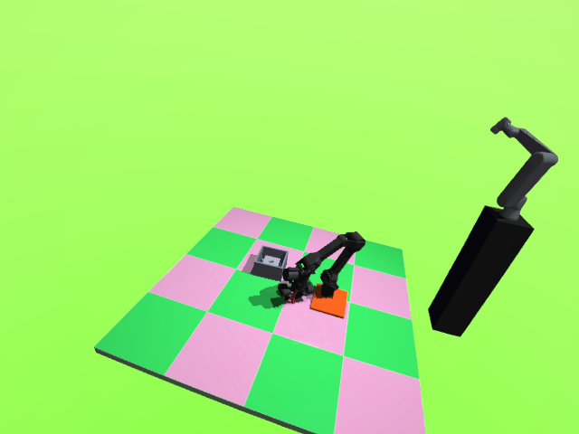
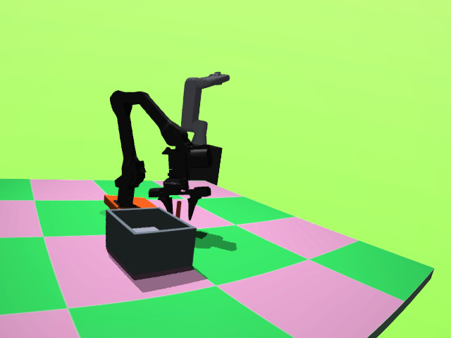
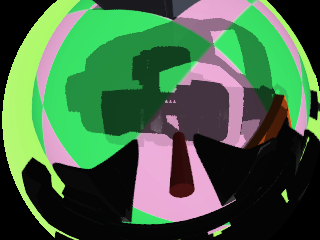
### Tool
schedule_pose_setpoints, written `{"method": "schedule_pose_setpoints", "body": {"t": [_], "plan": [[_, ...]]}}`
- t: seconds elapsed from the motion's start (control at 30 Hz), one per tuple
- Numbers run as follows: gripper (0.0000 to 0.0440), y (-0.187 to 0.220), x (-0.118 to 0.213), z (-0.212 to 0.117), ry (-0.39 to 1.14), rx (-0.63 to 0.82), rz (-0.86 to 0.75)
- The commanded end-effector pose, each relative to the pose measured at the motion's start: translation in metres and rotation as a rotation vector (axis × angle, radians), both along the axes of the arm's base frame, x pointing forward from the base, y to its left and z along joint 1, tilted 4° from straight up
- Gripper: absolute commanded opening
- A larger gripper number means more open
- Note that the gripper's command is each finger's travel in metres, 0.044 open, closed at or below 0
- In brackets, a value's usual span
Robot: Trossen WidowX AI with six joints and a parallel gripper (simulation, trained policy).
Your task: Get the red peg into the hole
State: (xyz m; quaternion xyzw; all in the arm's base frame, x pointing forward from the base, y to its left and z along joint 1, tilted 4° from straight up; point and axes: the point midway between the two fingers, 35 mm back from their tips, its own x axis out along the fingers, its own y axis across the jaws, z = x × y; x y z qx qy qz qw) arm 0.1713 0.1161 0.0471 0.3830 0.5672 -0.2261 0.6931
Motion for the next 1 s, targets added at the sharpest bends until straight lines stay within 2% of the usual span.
{"method": "schedule_pose_setpoints", "body": {"t": [0.0, 0.2, 0.27, 0.5, 0.97], "plan": [[0.0187, 0.000, -0.002, -0.004, 0.029, 0.013, -0.016], [0.0034, -0.001, -0.001, -0.006, 0.062, 0.031, -0.025], [0.0000, -0.001, 0.000, -0.006, 0.070, 0.037, -0.030], [0.0000, -0.008, 0.018, 0.017, -0.016, -0.006, 0.003], [0.0000, -0.037, 0.057, 0.083, -0.152, -0.111, 0.016]]}}
